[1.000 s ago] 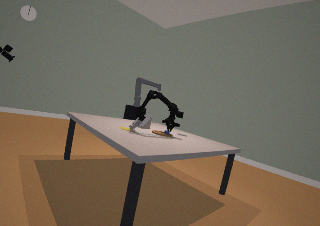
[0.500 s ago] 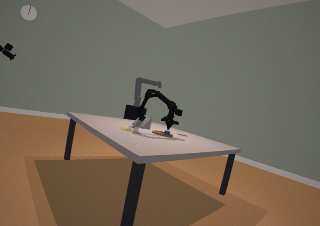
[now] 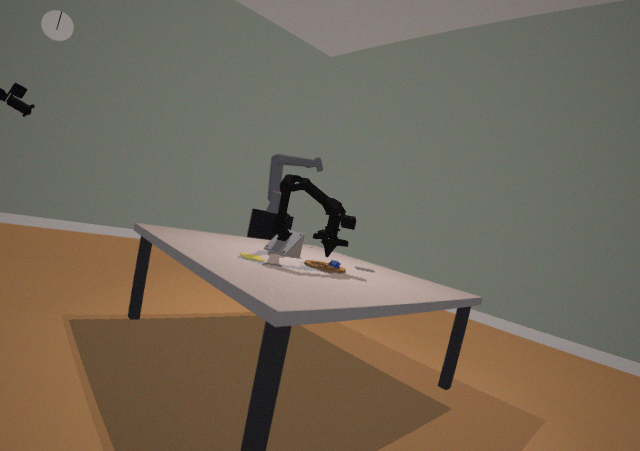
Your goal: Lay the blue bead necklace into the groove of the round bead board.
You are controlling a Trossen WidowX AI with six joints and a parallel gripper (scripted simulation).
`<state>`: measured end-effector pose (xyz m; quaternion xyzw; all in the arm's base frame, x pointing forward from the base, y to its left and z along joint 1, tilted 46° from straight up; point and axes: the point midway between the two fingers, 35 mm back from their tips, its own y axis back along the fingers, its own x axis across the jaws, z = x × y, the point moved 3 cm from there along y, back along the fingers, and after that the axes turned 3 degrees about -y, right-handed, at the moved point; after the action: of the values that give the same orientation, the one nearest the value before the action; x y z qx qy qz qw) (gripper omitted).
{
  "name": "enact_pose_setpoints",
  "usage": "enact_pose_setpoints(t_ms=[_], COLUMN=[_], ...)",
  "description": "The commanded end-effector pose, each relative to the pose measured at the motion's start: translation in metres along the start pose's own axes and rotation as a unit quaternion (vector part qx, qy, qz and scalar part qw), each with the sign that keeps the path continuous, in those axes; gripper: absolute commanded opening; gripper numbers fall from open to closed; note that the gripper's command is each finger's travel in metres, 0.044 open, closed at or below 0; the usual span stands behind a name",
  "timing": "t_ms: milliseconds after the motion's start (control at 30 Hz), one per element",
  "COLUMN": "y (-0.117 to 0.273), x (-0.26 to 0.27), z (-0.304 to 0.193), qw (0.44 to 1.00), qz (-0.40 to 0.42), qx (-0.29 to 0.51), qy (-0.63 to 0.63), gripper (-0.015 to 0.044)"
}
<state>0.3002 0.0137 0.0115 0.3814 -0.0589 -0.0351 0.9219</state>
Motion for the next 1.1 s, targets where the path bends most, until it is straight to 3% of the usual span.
enact_pose_setpoints(t_ms=[0,667,1067], y=[-0.001,-0.006,-0.017], x=[-0.009,-0.055,-0.057], z=[0.013,0.059,0.061], qw=[1.000,1.000,1.000], qz=[0.000,-0.001,-0.001], qx=[-0.002,-0.004,-0.004], qy=[0.001,0.002,0.002], gripper=[0.0000,0.0000,0.0000])
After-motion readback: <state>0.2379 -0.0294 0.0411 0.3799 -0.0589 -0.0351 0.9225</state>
